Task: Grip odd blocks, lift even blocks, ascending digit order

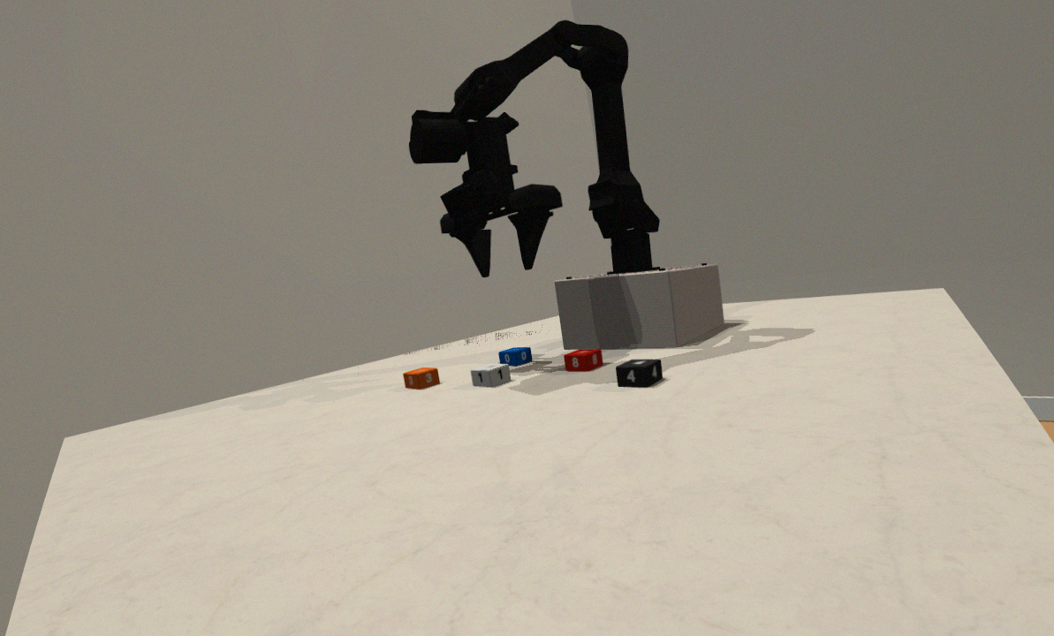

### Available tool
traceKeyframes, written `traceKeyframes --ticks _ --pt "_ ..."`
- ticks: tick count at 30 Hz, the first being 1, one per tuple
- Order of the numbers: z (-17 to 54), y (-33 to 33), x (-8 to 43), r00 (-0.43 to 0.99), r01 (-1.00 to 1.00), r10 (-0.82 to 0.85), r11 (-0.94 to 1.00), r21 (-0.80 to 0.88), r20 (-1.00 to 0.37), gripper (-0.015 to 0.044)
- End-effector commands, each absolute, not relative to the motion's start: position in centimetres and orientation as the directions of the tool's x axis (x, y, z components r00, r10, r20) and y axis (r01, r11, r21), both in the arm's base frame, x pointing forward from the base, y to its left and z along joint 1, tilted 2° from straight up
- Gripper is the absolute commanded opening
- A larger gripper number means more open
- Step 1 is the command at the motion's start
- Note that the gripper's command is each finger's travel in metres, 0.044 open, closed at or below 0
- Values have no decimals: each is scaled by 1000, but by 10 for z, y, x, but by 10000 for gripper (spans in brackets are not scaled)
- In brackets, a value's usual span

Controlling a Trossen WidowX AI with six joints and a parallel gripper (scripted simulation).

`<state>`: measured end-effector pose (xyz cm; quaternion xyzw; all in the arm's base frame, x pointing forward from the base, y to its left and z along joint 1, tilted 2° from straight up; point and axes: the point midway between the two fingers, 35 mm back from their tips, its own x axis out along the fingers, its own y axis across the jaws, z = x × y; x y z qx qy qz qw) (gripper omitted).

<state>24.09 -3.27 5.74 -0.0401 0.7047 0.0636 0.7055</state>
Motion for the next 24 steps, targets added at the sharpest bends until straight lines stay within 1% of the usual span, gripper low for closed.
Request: traceKeyframes --ticks 1,16,18,24 --pt "57 -32 240 -1 -160 26 987 26 -1000 400" --pt "57 -30 240 -1 -160 26 987 26 -1000 400" --pt "58 -15 244 -1 -160 27 987 27 -1000 400" --pt "60 59 246 0 -160 34 987 34 -999 400"
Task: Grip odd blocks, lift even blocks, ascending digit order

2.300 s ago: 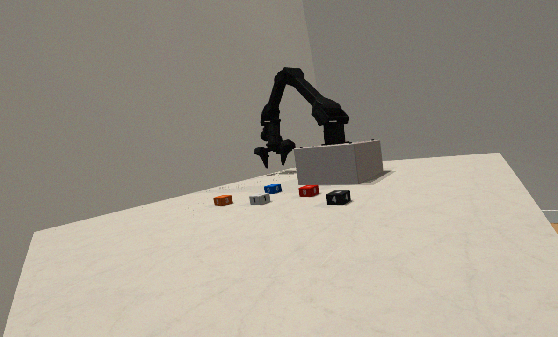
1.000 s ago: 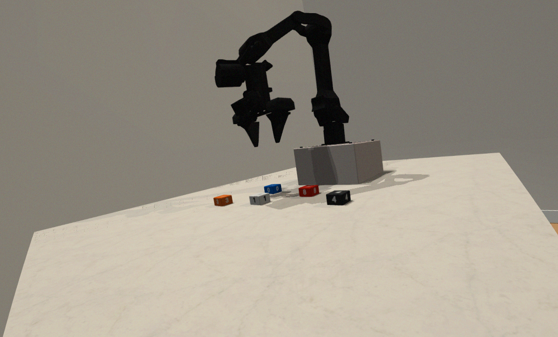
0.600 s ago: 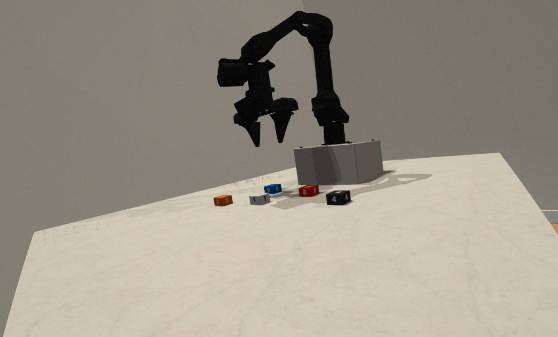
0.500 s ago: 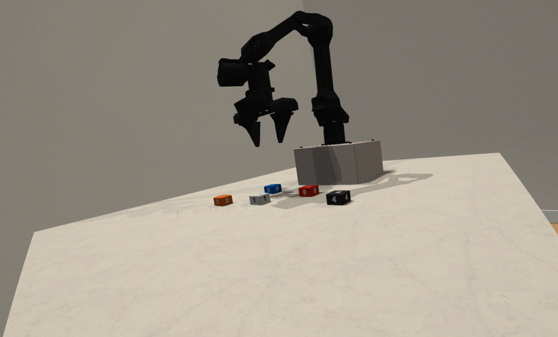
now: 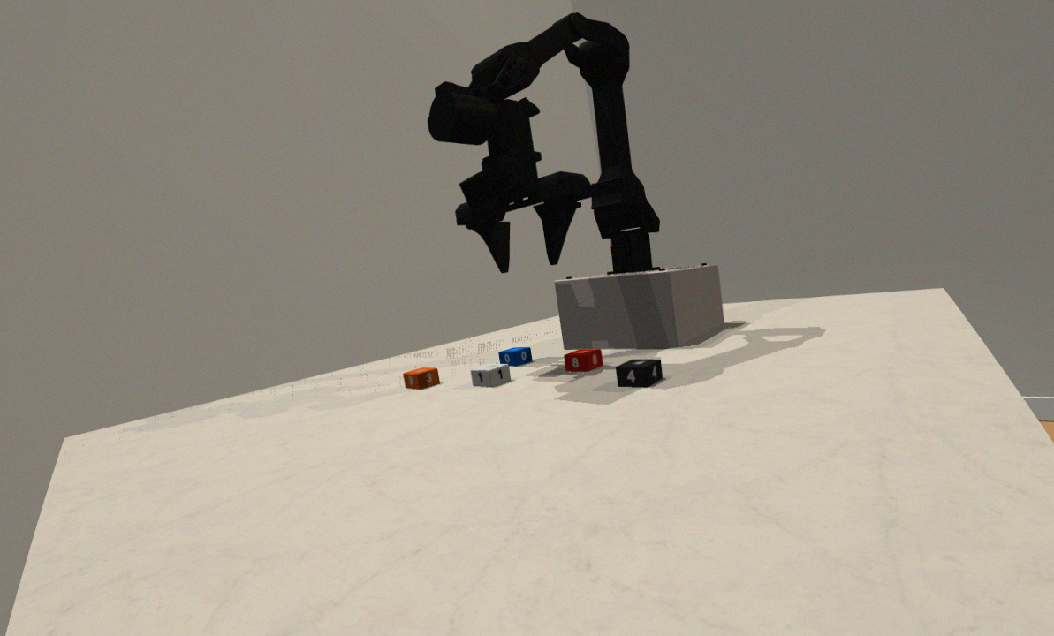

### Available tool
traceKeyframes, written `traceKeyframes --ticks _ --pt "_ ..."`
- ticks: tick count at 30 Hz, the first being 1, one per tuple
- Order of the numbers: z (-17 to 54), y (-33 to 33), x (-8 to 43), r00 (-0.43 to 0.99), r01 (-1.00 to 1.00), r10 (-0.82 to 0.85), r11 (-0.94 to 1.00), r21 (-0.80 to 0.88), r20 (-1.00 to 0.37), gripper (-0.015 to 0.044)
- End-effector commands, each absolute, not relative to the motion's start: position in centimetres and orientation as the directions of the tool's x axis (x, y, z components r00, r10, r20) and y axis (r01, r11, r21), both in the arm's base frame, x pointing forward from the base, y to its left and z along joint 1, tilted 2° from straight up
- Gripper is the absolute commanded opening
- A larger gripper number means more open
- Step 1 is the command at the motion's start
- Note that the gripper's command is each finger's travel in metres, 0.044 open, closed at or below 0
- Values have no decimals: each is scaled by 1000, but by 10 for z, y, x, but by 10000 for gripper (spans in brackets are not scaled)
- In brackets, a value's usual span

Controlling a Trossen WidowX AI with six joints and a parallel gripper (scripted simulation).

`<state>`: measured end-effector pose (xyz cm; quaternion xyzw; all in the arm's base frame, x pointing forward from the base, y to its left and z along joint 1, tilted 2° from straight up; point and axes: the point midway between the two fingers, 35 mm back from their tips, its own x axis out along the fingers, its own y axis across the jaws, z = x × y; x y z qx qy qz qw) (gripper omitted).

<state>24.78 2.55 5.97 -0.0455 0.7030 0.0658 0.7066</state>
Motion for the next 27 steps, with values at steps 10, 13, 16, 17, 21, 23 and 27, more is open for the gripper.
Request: traceKeyframes --ticks 10,13,16,17,21,23,27 --pt "61 90 240 -1 -160 38 986 37 -999 400" --pt "61 90 240 -1 -160 38 986 37 -999 400" --pt "61 90 240 -1 -160 38 986 37 -999 400" --pt "61 90 240 -1 -160 38 986 37 -999 400" --pt "61 90 240 -1 -160 38 986 37 -999 400" --pt "61 90 240 -1 -160 38 986 37 -999 400" --pt "64 112 251 0 -160 39 986 39 -999 400"
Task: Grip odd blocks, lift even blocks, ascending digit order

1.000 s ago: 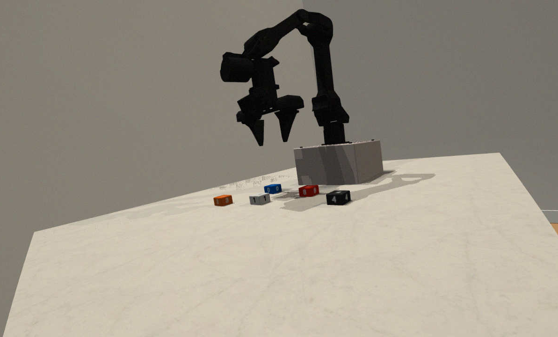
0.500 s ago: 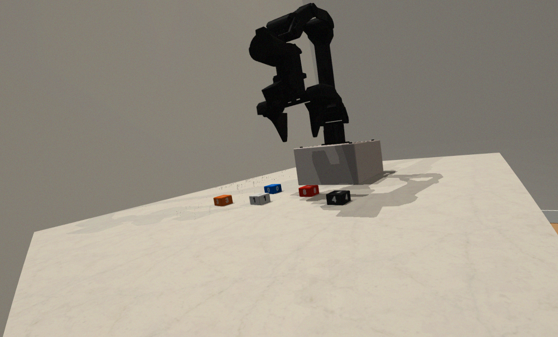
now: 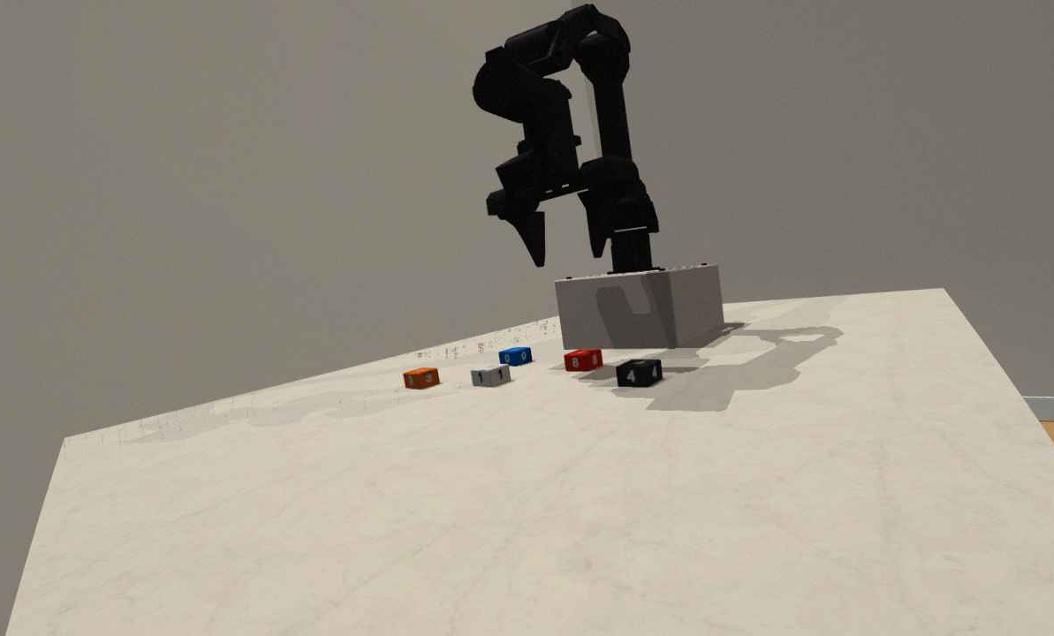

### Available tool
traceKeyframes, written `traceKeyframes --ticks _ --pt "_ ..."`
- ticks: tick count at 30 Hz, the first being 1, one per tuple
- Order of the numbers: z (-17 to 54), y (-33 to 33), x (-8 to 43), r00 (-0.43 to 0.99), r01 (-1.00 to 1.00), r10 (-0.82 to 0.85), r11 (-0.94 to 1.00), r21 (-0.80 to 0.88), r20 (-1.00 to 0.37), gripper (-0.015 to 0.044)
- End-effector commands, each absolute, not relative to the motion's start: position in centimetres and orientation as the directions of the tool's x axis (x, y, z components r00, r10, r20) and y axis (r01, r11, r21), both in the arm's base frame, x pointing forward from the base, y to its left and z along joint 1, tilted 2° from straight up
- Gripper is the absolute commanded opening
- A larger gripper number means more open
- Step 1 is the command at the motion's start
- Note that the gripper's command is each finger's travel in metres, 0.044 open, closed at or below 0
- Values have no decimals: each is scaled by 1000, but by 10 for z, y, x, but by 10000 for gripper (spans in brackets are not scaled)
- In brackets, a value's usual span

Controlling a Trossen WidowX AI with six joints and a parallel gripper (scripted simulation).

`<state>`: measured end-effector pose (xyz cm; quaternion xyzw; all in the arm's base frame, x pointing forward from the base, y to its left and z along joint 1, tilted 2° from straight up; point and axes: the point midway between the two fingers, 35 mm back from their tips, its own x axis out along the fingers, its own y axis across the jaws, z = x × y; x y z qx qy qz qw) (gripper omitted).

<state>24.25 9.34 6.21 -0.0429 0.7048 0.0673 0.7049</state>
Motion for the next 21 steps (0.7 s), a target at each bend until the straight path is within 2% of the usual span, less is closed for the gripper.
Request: traceKeyframes --ticks 1,6,21 --pt "65 127 256 0 -160 41 986 40 -999 400" --pt "67 201 270 1 -160 48 986 47 -999 400" --pt "67 204 270 1 -160 48 986 47 -999 400"
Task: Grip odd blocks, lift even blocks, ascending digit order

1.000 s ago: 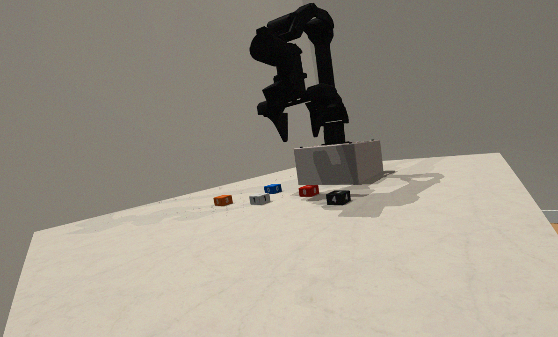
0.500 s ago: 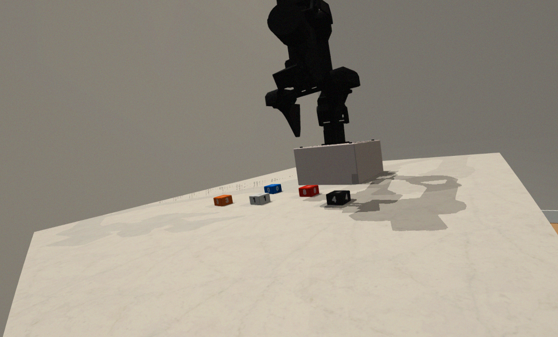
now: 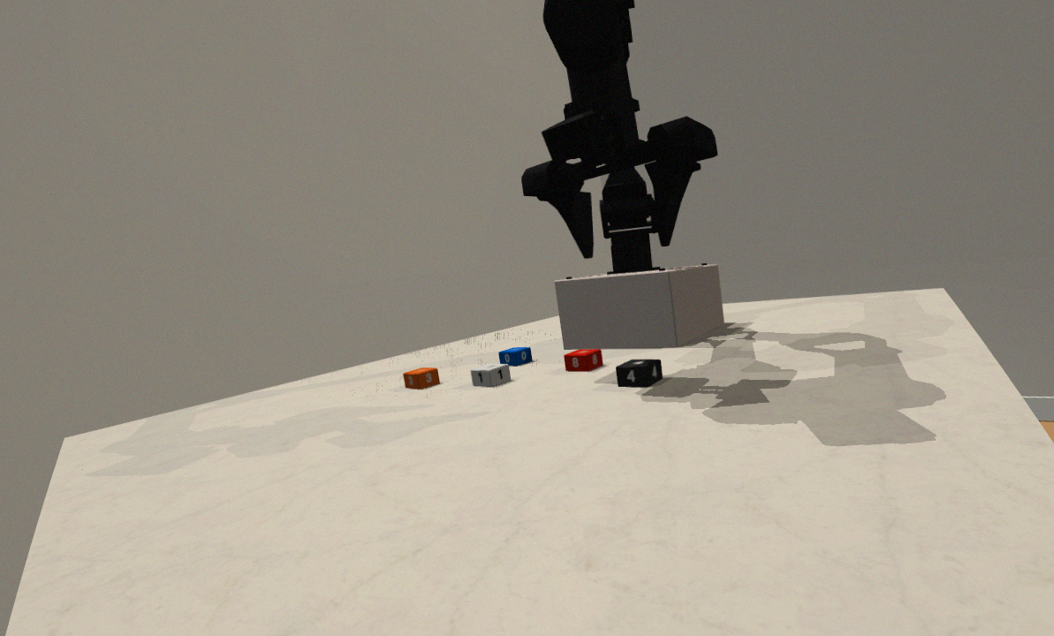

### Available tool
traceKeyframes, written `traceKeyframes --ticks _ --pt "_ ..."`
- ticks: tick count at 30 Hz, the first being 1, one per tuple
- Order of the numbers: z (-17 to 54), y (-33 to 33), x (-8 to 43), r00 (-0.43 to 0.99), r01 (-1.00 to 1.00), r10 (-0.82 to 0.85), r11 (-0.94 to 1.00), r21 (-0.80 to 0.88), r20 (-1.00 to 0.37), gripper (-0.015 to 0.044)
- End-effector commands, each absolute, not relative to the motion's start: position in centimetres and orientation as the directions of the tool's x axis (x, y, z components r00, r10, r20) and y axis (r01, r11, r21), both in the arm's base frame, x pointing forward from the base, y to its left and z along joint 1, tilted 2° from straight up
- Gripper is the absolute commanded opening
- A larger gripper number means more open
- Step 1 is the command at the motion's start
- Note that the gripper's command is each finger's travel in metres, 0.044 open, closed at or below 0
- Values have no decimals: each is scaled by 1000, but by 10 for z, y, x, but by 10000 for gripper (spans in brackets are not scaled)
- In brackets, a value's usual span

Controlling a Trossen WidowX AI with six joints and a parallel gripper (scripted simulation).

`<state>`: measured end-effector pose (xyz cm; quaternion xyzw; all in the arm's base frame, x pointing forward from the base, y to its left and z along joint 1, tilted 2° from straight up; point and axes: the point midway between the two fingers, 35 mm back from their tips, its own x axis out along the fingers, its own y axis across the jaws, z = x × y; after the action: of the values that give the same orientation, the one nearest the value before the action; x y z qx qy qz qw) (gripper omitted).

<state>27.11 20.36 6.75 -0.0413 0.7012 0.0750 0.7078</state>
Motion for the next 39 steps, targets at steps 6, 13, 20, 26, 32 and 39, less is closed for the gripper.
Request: traceKeyframes --ticks 6,13,20,26,32,39 --pt "67 204 270 1 -160 48 986 47 -999 400" --pt "64 126 312 5 -160 40 986 38 -999 400" --pt "61 40 331 6 -160 33 987 31 -999 400" --pt "61 40 331 6 -160 33 987 31 -999 400" --pt "61 40 331 6 -160 33 987 31 -999 400" --pt "61 40 331 6 -160 33 987 31 -999 400"
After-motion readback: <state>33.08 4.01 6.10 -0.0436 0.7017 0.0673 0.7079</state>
